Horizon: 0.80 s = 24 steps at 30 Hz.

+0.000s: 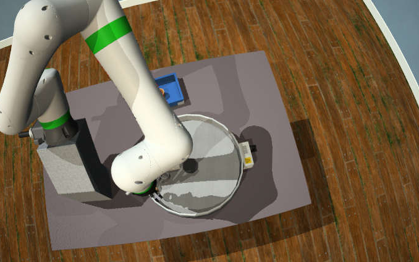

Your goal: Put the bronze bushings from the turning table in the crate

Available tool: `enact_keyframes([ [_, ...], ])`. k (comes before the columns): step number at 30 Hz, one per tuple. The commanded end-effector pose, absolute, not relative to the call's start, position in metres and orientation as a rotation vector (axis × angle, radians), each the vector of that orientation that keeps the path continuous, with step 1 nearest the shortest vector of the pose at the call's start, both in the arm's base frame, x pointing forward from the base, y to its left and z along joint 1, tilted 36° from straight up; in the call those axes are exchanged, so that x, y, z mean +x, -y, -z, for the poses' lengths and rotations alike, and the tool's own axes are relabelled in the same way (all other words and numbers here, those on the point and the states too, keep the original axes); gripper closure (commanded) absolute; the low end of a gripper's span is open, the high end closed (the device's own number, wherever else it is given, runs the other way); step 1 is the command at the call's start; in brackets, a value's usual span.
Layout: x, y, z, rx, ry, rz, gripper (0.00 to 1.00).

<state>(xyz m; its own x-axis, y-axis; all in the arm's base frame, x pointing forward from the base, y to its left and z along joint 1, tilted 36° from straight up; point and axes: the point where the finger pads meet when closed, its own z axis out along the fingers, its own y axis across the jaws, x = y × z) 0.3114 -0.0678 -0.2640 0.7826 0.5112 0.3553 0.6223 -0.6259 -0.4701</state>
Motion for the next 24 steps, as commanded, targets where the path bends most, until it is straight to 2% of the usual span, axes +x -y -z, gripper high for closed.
enact_keyframes([
  [1, 0.3115, 0.0681, 0.2640, -2.386, 0.841, 0.250, 1.00],
  [24, 0.3115, 0.0640, 0.2611, -2.386, 0.841, 0.250, 1.00],
])
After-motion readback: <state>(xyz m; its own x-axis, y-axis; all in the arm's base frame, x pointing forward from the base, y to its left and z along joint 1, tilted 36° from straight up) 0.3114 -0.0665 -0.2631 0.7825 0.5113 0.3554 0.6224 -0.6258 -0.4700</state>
